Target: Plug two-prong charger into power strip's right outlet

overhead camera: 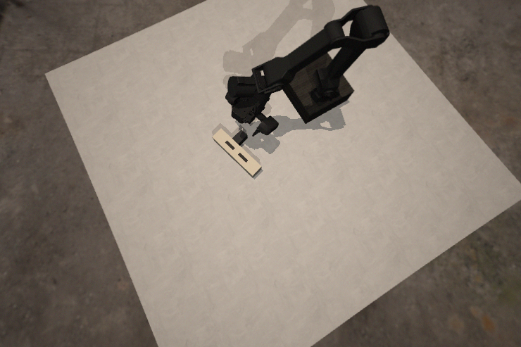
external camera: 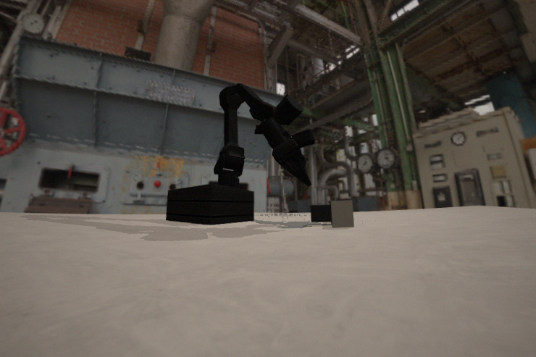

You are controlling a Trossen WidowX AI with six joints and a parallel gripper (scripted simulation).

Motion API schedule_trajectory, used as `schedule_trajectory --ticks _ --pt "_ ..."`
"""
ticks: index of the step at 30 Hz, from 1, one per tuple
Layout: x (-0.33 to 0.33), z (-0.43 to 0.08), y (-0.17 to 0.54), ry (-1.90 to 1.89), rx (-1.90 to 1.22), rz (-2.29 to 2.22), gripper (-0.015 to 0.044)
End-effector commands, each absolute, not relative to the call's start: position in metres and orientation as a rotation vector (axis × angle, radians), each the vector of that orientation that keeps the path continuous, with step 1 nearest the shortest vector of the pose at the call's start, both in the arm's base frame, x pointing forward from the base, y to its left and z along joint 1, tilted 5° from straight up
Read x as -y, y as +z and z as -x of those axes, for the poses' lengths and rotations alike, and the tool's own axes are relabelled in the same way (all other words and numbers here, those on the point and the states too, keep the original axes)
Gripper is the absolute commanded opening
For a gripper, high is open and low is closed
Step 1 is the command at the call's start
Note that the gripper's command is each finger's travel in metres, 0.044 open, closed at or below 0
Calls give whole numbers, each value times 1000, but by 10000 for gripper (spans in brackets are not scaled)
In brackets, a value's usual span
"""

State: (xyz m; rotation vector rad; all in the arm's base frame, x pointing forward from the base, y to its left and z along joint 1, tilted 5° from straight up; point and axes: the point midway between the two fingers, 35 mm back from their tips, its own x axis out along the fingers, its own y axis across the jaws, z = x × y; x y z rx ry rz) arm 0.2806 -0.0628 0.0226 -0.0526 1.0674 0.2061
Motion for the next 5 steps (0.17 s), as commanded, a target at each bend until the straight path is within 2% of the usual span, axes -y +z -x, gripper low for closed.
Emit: schedule_trajectory --ticks 1,5 --pt "62 -280 22 211 -1067 53 440" --pt "62 -280 22 211 -1067 53 440"
